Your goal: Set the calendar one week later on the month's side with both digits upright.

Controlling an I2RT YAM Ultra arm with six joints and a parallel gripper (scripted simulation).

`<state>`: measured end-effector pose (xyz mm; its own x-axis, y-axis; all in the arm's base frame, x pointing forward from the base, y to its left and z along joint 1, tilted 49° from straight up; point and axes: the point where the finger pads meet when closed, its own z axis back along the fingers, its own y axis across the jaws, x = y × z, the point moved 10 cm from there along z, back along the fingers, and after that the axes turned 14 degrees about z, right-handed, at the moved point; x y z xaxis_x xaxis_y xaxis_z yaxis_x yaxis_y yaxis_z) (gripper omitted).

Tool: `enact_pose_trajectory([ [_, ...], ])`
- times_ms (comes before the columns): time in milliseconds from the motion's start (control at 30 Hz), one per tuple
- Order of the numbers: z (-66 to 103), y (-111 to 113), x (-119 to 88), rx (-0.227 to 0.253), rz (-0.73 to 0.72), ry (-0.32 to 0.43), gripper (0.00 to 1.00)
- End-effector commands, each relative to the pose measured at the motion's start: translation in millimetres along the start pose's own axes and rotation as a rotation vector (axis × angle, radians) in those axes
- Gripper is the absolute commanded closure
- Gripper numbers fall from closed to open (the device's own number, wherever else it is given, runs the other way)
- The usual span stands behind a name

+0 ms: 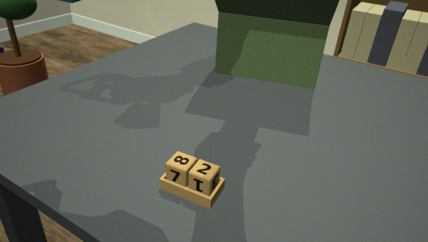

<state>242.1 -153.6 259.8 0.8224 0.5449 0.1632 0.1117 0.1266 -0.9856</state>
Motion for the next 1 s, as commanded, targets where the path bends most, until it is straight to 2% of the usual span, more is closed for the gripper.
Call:
enact_pose_trajectory([
  [0, 0.3, -2.9, -0.4, -0.01, -0.006, 0.001, 0.0],
  [667, 0.6, -5.5, -0.2, -0.017, -0.019, -0.001, 0.0],
  [833, 1.0, -4.0, 3.8, 0.007, -0.086, -0.028, 0.0],
  [967, 2.2, -1.3, 11.1, 0.056, -0.21, -0.072, 0.0],
])
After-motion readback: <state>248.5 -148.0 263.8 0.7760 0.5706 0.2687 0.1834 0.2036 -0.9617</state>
